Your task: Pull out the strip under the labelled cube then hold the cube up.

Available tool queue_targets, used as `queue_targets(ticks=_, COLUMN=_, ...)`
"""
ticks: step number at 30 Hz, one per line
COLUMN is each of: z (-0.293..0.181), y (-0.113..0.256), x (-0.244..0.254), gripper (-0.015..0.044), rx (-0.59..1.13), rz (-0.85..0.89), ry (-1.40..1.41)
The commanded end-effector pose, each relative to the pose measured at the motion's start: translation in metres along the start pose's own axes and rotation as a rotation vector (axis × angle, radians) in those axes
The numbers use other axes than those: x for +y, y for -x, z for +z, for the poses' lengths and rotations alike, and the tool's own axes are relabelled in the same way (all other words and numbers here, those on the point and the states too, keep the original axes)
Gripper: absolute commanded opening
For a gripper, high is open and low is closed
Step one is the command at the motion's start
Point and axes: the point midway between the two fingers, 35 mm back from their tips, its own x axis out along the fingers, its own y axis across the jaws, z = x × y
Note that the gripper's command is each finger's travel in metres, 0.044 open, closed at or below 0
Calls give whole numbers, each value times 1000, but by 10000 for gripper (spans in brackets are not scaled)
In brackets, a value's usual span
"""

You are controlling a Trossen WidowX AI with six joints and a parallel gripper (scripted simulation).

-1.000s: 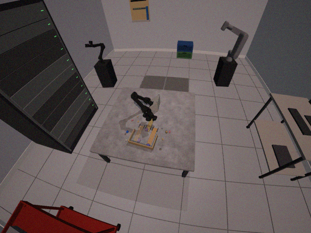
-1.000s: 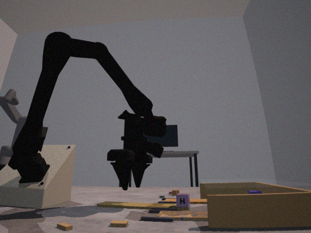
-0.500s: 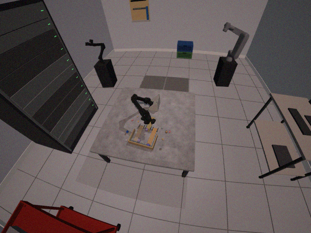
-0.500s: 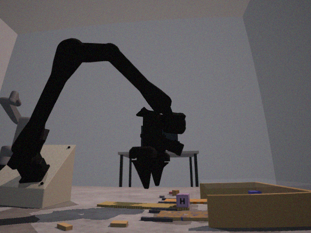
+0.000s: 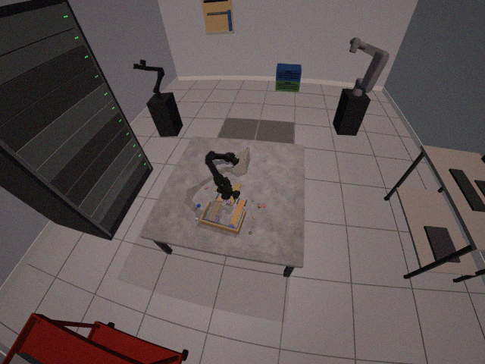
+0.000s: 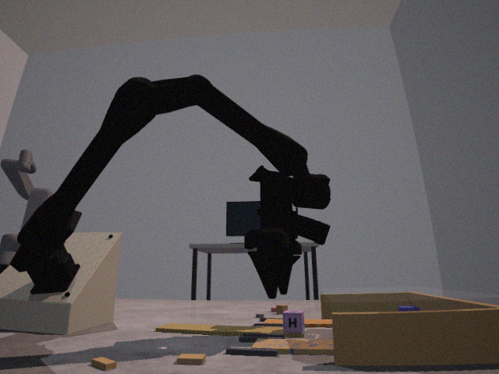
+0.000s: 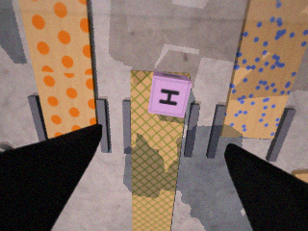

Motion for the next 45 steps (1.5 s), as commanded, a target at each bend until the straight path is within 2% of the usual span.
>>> queue_targets(ticks=1, z=14, y=4, x=0, gripper=440, rx=-6, rz=0, ry=3)
queue_targets(ticks=4, z=23, y=6, x=0, gripper=440, rx=-7, rz=0, ry=2)
queue_targets(ticks=11, z=24, y=-2, x=0, gripper=256, rx=-7, rz=0, ry=2)
queue_targets(ticks=40, z=24, y=-48, x=-1, gripper=250, rx=-7, rz=-2, ry=2)
queue_targets(ticks=44, z=25, y=-46, x=-1, gripper=145, rx=-4, rz=1, ry=-4)
queue_targets(ticks=45, z=25, y=-46, x=-1, gripper=138, rx=-4, rz=1, ry=-4)
